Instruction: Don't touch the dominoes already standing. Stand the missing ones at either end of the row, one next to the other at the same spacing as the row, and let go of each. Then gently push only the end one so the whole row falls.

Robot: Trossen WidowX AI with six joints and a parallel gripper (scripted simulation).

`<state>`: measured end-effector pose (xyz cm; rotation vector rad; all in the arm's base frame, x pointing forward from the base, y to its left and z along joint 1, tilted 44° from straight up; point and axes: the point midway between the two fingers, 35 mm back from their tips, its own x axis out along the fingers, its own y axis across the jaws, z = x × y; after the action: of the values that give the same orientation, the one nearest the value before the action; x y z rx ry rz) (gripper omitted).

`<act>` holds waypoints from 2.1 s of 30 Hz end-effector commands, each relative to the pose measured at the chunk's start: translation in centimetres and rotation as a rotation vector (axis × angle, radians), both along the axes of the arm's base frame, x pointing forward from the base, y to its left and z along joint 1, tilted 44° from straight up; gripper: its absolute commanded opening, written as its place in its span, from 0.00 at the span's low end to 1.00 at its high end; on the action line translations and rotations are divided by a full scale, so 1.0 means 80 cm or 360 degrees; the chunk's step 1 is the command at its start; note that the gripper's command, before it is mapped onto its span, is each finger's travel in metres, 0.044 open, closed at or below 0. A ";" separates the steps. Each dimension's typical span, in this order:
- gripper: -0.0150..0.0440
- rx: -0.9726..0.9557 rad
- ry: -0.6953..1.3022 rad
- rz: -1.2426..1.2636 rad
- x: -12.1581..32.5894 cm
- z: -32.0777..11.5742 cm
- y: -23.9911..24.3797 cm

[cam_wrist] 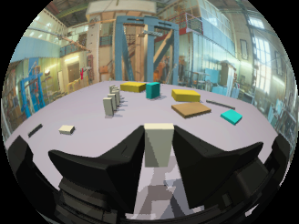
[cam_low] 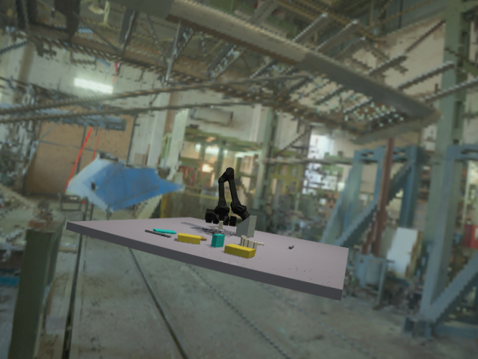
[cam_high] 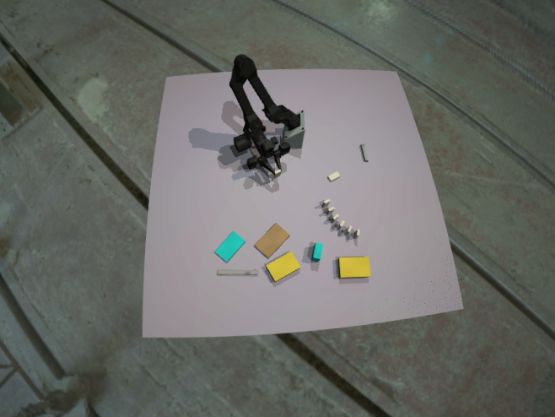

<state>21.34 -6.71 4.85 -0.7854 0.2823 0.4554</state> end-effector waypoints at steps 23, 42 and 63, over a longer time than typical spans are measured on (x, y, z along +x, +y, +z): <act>0.44 0.0010 -0.0040 -0.0012 -0.007 -0.040 -0.024; 0.79 0.0010 -0.0040 -0.0013 -0.007 -0.041 -0.024; 1.00 0.0012 -0.0035 -0.0018 -0.008 0.004 0.019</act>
<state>20.92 -5.75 4.99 -0.7891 0.2566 0.4404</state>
